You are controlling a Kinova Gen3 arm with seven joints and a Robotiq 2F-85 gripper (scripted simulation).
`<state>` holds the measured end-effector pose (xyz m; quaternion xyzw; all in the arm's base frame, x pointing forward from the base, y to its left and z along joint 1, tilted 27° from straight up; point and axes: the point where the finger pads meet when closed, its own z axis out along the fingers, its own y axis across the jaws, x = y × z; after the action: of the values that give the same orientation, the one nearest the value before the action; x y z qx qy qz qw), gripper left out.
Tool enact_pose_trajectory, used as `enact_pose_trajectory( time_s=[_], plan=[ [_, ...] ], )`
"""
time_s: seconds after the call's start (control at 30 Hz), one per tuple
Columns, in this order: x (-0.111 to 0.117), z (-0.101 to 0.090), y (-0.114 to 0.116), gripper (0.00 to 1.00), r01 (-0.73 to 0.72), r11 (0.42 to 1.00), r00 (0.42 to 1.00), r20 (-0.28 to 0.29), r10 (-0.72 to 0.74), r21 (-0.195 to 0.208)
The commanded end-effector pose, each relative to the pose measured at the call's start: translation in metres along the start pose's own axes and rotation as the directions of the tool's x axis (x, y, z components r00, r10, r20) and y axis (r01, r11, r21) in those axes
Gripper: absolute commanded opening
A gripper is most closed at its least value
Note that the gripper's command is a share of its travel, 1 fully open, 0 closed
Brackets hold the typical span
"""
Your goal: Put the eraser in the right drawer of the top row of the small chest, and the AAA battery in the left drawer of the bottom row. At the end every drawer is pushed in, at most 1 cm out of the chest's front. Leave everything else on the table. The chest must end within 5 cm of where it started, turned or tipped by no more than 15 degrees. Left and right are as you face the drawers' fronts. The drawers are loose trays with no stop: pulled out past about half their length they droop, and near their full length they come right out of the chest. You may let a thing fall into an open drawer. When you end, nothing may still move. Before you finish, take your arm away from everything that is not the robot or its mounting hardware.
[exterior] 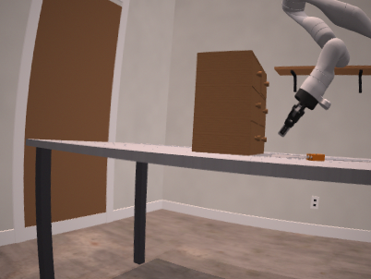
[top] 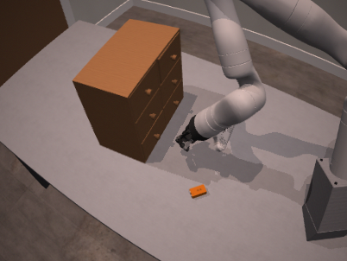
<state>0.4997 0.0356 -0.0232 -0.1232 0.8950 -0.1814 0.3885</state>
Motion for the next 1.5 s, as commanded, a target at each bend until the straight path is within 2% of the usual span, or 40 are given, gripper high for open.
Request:
enact_pose_trajectory(
  time_s=[0.0, 0.13, 0.23, 1.07, 1.47],
  plan=[
    [-0.014, -0.024, 0.004, 0.0, 0.002, 1.0, 1.0, 0.016, -0.002, -0.008],
    [-0.019, -0.048, 0.006, 0.0, 0.002, 1.0, 1.0, 0.007, -0.002, -0.013],
    [-0.022, -0.056, 0.005, 0.0, 0.002, 1.0, 1.0, 0.009, -0.002, -0.012],
    [-0.025, -0.058, 0.002, 0.0, -0.003, 1.0, 1.0, 0.003, 0.003, -0.004],
    [-0.023, -0.064, 0.004, 0.0, -0.006, 1.0, 0.999, -0.039, 0.006, -0.011]
  ],
)
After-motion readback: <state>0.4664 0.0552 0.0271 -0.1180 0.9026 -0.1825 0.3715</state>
